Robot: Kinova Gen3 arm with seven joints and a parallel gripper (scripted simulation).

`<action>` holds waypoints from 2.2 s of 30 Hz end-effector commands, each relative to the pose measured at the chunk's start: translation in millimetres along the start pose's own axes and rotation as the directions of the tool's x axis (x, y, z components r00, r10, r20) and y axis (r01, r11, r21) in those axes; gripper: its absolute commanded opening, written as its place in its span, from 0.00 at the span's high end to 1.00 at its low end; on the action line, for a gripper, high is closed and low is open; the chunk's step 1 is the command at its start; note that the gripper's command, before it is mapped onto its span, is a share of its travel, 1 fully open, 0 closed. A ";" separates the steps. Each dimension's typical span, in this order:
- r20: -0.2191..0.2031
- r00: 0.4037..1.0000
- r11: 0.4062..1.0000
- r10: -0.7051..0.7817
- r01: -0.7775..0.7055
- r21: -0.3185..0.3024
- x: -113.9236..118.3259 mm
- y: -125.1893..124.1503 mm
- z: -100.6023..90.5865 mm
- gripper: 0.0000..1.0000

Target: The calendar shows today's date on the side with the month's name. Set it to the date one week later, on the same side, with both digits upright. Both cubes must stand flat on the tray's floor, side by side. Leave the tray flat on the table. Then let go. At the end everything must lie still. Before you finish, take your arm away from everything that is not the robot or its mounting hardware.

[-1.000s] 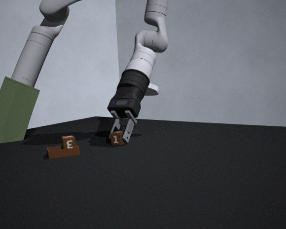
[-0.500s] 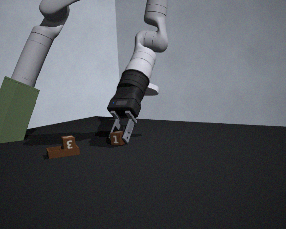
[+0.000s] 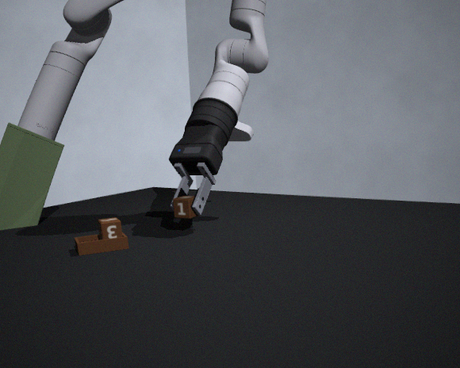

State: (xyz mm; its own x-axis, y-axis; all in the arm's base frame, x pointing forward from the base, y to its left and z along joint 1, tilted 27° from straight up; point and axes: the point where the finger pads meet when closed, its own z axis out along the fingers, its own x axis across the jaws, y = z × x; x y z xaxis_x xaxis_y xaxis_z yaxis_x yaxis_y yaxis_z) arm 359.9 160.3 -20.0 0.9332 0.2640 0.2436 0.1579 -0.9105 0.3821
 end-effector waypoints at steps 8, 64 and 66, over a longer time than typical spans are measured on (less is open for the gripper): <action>-0.011 1.000 1.000 0.013 -0.013 0.004 5.0 27.8 -29.0 0.43; -0.011 1.000 0.965 0.013 -0.010 0.262 4.9 36.1 -33.8 0.43; -0.011 1.000 0.965 0.013 -0.009 0.263 4.9 36.1 -33.8 0.43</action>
State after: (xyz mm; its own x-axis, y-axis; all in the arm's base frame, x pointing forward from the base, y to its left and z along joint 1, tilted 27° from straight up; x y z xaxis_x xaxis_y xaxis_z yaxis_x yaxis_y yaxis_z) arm 358.4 140.2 24.2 0.9314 0.2583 0.2566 0.2308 -0.9639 0.1326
